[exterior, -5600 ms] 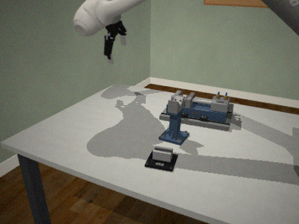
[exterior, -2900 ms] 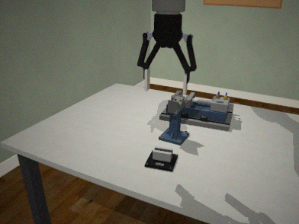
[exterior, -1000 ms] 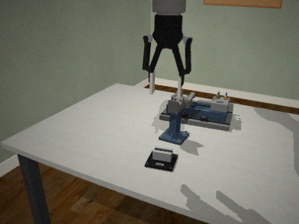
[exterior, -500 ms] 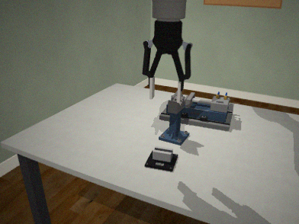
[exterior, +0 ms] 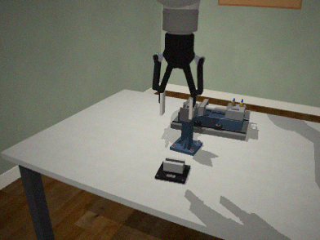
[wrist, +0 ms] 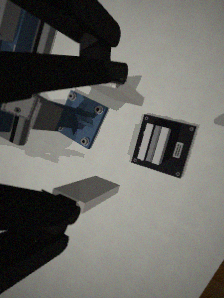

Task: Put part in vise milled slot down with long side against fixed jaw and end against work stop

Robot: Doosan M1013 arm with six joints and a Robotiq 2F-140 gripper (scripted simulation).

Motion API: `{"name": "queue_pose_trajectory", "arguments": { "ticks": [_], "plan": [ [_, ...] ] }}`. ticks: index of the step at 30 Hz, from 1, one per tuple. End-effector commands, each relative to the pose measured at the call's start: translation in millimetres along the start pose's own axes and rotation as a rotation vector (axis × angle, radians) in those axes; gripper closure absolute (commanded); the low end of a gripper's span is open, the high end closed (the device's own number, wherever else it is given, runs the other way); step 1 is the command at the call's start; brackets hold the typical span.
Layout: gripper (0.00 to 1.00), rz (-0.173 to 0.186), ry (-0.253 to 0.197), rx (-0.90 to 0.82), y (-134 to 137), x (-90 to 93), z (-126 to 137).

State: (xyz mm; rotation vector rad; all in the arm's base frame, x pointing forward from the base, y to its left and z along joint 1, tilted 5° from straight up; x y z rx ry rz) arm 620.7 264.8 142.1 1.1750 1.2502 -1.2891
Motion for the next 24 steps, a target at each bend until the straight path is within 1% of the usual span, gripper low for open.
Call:
{"name": "queue_pose_trajectory", "arguments": {
  "ticks": [1,2,17,19,24],
  "plan": [
    [0.49,-0.003,0.0,-0.008,-1.2,10.4,-2.0],
    [0.49,-0.003,0.0,-0.008,-1.2,10.4,-2.0],
    [0.49,-0.003,0.0,-0.008,-1.1,49.2,-2.3],
    [0.49,-0.003,0.0,-0.008,-1.1,49.2,-2.3],
    [0.49,-0.003,0.0,-0.008,-1.0,62.4,-2.3]
  ]
}}
Point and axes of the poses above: the point where the finger pads meet when closed, its own x axis out along the fingers, its own y axis across the jaws, z = x × y, the point moved 10 cm from there along -x, back along the fingers, and after that the axes turned 12 degrees about x, right-handed, at the moved point
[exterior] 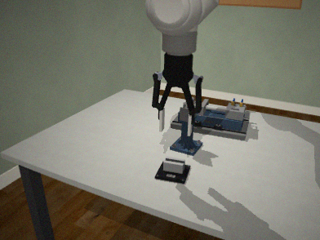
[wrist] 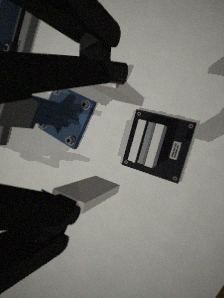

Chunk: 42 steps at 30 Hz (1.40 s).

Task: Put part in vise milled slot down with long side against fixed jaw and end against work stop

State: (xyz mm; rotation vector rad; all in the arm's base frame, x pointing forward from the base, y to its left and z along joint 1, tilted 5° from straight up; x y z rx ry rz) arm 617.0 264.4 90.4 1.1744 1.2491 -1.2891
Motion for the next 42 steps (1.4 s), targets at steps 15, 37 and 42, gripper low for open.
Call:
{"name": "queue_pose_trajectory", "arguments": {
  "ticks": [15,37,42],
  "plan": [
    [0.49,-0.004,0.001,-0.008,-1.5,43.4,-2.4],
    [0.49,-0.004,0.001,-0.008,-1.4,84.0,-2.7],
    [0.49,-0.004,0.001,-0.008,-1.4,91.5,-2.7]
  ]
}}
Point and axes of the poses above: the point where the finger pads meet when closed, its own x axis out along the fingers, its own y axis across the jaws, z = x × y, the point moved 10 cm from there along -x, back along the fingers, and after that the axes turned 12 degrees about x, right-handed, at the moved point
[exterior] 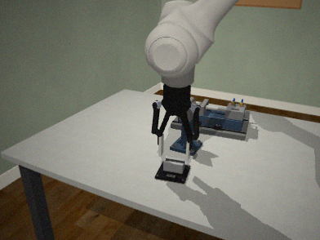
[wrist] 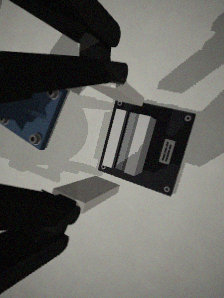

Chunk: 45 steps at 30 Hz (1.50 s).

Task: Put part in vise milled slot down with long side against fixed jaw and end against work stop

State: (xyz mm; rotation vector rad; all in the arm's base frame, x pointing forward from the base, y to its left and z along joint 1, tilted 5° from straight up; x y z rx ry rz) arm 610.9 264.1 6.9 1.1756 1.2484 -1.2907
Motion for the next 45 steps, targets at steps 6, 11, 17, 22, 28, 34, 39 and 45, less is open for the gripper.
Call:
{"name": "queue_pose_trajectory", "arguments": {
  "ticks": [6,11,17,22,28,34,39,45],
  "plan": [
    [0.49,-0.003,0.001,-0.01,-2.0,13.0,-2.0],
    [0.49,-0.003,0.001,-0.01,-1.9,18.4,-2.0],
    [0.49,-0.003,0.001,-0.01,-1.9,23.3,-2.0],
    [0.49,-0.003,0.001,-0.01,-1.9,25.1,-2.0],
    [0.49,-0.003,0.001,-0.01,-1.9,27.8,-2.1],
    [0.49,-0.003,0.001,-0.01,-1.9,29.1,-2.1],
    [0.49,-0.003,0.001,-0.01,-1.9,29.4,-2.1],
    [0.49,-0.003,0.001,-0.01,-1.9,29.6,-2.1]
  ]
}}
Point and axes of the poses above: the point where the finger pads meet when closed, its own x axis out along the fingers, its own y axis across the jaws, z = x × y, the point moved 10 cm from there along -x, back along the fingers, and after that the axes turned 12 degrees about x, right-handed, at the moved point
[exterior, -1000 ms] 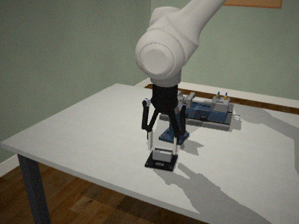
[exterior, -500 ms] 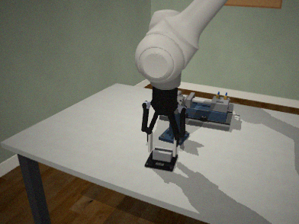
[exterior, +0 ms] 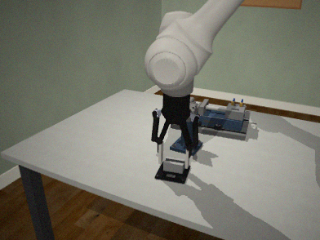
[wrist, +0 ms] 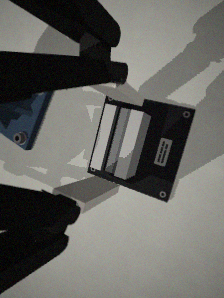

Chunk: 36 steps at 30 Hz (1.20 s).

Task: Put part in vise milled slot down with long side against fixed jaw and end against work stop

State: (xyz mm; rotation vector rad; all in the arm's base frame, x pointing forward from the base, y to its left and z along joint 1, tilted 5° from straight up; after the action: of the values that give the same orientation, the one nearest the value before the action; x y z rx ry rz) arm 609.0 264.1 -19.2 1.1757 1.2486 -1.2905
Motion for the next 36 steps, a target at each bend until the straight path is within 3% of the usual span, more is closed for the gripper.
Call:
{"name": "queue_pose_trajectory", "arguments": {
  "ticks": [1,35,36],
  "plan": [
    [0.49,-0.004,0.001,-0.01,-2.2,3.5,-1.7],
    [0.49,-0.004,0.001,-0.01,-2.2,3.5,-1.7],
    [1.0,-0.004,0.001,-0.01,-2.2,3.5,-1.7]
  ]
}}
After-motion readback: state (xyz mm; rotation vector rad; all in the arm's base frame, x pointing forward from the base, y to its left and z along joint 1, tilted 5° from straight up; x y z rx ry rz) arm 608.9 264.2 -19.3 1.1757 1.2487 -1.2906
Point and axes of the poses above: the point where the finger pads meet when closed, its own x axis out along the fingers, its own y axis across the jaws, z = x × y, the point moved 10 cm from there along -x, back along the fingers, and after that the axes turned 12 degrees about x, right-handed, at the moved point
